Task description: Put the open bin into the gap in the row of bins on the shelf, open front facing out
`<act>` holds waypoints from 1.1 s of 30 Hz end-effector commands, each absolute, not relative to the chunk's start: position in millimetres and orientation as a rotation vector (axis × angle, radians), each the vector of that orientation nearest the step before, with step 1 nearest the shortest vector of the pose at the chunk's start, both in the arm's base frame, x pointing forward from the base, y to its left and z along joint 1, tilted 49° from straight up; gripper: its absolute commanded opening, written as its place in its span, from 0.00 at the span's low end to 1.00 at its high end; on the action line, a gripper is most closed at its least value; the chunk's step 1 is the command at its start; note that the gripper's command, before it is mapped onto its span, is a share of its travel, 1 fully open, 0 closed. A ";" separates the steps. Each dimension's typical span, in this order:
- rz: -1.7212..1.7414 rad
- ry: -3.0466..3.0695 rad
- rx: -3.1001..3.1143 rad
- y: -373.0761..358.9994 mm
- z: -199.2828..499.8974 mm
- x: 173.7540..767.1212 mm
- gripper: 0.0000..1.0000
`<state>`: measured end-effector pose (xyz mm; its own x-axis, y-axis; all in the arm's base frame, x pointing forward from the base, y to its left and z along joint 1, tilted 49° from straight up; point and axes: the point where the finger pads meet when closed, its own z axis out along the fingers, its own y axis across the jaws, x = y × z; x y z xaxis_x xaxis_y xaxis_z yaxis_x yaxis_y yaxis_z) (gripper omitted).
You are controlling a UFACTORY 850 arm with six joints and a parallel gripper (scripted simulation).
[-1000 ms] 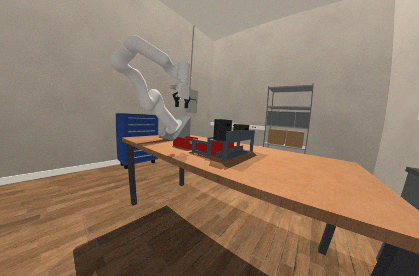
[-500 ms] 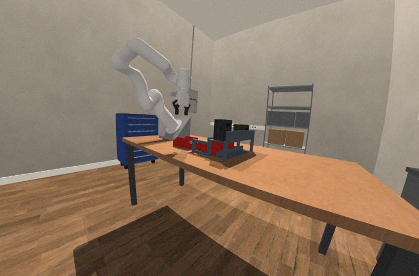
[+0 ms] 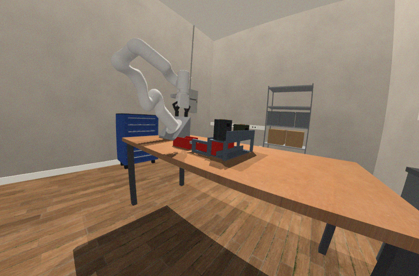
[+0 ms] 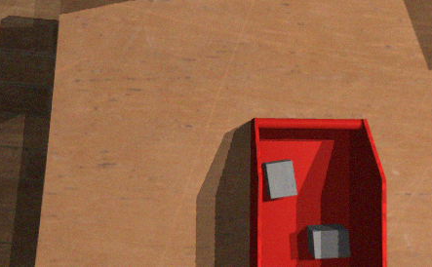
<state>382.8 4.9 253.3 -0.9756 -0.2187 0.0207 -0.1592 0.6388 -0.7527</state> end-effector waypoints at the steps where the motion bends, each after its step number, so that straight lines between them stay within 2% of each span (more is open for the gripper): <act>1: -1.264 2.777 -0.320 4.9 253.2 383.4 1.00; 33: -1.264 2.777 -0.320 14.3 262.0 381.3 1.00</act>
